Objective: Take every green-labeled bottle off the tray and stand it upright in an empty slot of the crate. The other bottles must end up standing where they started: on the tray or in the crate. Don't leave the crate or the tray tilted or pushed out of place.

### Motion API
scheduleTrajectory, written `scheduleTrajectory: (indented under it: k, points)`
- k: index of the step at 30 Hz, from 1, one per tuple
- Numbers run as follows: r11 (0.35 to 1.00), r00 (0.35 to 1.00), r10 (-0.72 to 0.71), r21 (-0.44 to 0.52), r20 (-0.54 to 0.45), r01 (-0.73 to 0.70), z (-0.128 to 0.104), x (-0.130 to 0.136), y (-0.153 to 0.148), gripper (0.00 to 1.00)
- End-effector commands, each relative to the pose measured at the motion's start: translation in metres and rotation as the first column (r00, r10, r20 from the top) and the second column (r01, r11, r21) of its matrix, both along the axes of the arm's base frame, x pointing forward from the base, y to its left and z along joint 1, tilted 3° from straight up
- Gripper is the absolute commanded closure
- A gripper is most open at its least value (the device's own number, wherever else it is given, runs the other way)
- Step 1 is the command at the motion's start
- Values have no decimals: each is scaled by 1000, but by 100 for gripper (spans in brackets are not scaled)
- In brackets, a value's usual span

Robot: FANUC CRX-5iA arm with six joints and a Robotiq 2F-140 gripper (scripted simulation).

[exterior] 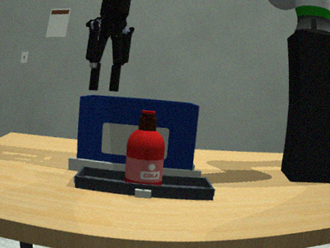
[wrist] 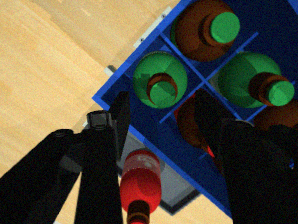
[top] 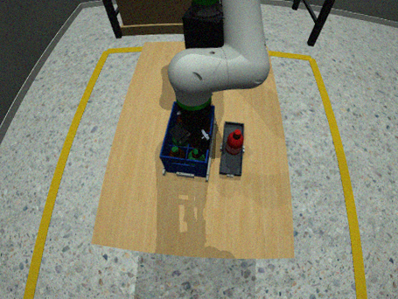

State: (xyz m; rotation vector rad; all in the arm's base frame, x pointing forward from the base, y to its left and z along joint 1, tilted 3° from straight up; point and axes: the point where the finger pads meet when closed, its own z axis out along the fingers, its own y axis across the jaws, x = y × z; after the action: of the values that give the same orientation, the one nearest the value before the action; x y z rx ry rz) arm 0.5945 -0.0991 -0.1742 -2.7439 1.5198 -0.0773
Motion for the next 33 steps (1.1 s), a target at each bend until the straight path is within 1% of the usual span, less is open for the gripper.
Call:
scheduleTrajectory:
  k: [1, 4, 6, 15, 28, 29, 33]
  points:
    - [1000, 1000, 0, 0, 2, 0, 9, 1, 0, 56]
    - [1000, 1000, 0, 0, 2, 0, 17, 0, 0, 56]
    - [1000, 1000, 0, 0, 2, 0, 17, 0, 0, 56]
    - [1000, 1000, 0, 0, 2, 0, 33, -1, 1, 56]
    - [1000, 1000, 0, 0, 2, 0, 37, -1, 1, 56]
    - [1000, 1000, 0, 0, 2, 0, 37, -1, 1, 90]
    - [1000, 1000, 0, 0, 2, 0, 37, -1, 1, 90]
